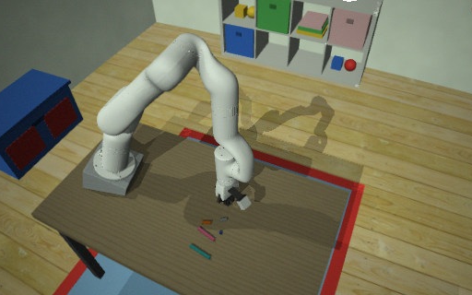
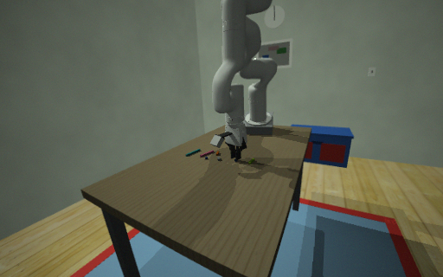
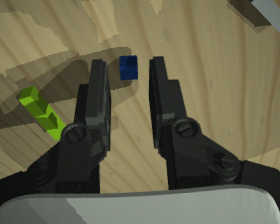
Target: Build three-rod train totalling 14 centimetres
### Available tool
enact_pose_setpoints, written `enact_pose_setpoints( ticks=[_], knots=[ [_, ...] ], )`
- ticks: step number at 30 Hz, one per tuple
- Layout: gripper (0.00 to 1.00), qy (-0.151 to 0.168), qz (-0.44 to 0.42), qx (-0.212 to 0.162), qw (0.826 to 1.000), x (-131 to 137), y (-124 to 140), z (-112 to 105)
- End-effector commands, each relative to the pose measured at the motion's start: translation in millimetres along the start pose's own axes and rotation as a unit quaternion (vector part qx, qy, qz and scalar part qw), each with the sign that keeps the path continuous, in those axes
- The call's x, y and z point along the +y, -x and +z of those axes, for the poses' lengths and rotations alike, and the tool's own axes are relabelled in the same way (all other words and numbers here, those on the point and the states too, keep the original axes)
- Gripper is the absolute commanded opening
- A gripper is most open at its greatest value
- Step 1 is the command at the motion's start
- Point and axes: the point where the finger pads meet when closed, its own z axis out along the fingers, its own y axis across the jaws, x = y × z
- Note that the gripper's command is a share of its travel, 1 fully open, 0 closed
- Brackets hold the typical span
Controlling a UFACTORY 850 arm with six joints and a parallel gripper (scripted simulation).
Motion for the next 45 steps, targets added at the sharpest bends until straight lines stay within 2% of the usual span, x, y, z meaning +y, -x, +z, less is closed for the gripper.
enact_pose_setpoints(
  ticks=[1, 17, 45],
  knots=[
    [0.24, -0.001, 0.000, 0.003, 1.000, 0, -1, 1],
    [0.24, -0.001, 0.000, 0.003, 1.000, 0, -1, 11],
    [0.24, -0.001, 0.000, 0.003, 1.000, 0, -1, 12]
  ],
)
